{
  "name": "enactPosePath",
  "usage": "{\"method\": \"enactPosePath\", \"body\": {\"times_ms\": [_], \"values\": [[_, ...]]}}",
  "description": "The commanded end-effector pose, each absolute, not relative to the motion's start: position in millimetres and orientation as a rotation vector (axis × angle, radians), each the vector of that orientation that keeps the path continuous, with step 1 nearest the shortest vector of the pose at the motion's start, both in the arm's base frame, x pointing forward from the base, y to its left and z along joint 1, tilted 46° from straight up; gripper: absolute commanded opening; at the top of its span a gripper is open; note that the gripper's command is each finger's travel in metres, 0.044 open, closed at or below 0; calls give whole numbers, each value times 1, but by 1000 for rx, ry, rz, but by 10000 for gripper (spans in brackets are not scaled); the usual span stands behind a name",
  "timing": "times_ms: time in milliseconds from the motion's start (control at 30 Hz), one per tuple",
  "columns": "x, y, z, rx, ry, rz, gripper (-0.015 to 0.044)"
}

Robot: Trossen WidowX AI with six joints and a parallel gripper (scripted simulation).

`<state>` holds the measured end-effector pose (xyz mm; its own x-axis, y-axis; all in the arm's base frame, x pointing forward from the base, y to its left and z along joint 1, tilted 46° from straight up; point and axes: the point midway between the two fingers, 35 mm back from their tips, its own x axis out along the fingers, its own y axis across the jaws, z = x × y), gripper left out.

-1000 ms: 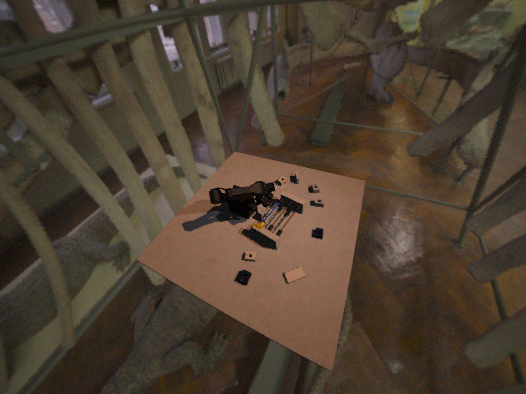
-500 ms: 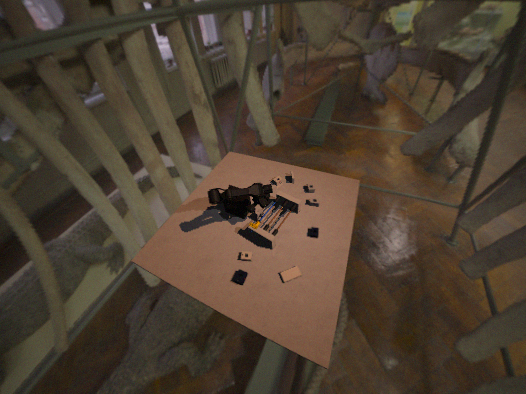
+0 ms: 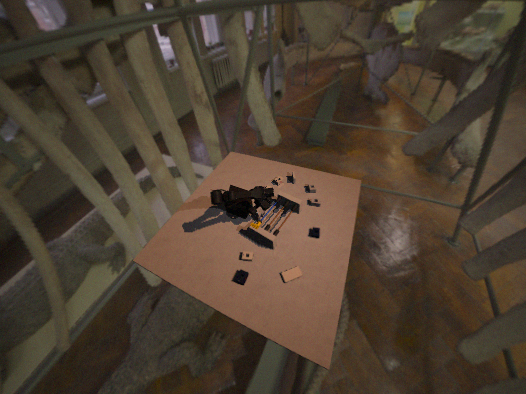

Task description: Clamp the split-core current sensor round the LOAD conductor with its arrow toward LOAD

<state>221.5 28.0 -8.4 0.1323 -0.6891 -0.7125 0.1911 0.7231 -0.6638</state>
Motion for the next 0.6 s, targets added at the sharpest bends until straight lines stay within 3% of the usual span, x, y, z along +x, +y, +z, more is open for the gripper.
{"method": "enactPosePath", "body": {"times_ms": [0,433,567], "values": [[220,21,-14,-486,1297,-679,440],[221,8,-25,-488,1296,-682,440],[222,12,-22,-475,1290,-679,335]]}}
